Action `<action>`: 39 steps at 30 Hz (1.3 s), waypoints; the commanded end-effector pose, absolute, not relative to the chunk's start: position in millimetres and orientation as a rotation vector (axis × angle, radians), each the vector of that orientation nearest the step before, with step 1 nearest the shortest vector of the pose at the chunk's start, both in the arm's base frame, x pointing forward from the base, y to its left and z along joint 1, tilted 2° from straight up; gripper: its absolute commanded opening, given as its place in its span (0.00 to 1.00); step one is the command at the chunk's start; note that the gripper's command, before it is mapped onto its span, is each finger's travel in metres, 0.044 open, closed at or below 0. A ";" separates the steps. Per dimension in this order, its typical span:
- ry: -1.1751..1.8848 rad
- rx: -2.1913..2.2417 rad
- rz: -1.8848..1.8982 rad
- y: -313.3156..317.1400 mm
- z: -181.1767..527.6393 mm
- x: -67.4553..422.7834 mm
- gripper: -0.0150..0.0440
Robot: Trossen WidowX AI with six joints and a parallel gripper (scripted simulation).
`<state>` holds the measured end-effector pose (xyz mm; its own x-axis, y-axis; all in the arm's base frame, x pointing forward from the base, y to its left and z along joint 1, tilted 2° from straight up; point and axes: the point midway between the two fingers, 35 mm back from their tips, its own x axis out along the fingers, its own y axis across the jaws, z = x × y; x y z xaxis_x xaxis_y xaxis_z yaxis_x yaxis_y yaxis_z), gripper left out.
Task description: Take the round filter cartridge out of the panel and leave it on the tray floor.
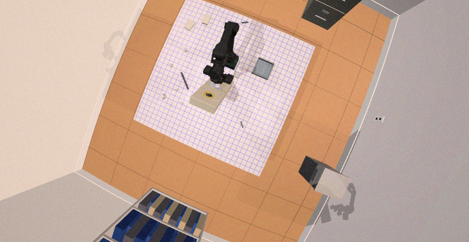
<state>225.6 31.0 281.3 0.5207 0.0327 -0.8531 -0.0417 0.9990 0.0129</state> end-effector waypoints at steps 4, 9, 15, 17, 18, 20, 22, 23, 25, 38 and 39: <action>1.016 -0.005 0.040 48.3 280.5 227.5 0.25; 1.012 -0.004 0.040 62.3 279.2 227.1 0.25; 1.004 -0.003 0.042 79.5 278.0 225.4 0.25; 1.013 -0.017 0.061 75.5 277.2 224.6 0.25; 1.013 -0.029 0.080 79.4 276.2 223.8 0.25; 1.013 -0.056 0.126 88.6 273.9 221.7 0.25; 1.012 -0.084 0.172 97.8 271.5 219.1 0.25; 1.012 -0.098 0.195 102.4 270.4 217.6 0.25; 1.010 -0.125 0.241 111.4 268.0 214.5 0.25; 0.983 -0.305 0.541 166.8 252.6 184.7 0.25; 0.980 -0.319 0.564 170.8 251.4 181.7 0.25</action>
<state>188.6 160.2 253.5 0.4464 0.2717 -0.8526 -0.5234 0.8521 -0.0025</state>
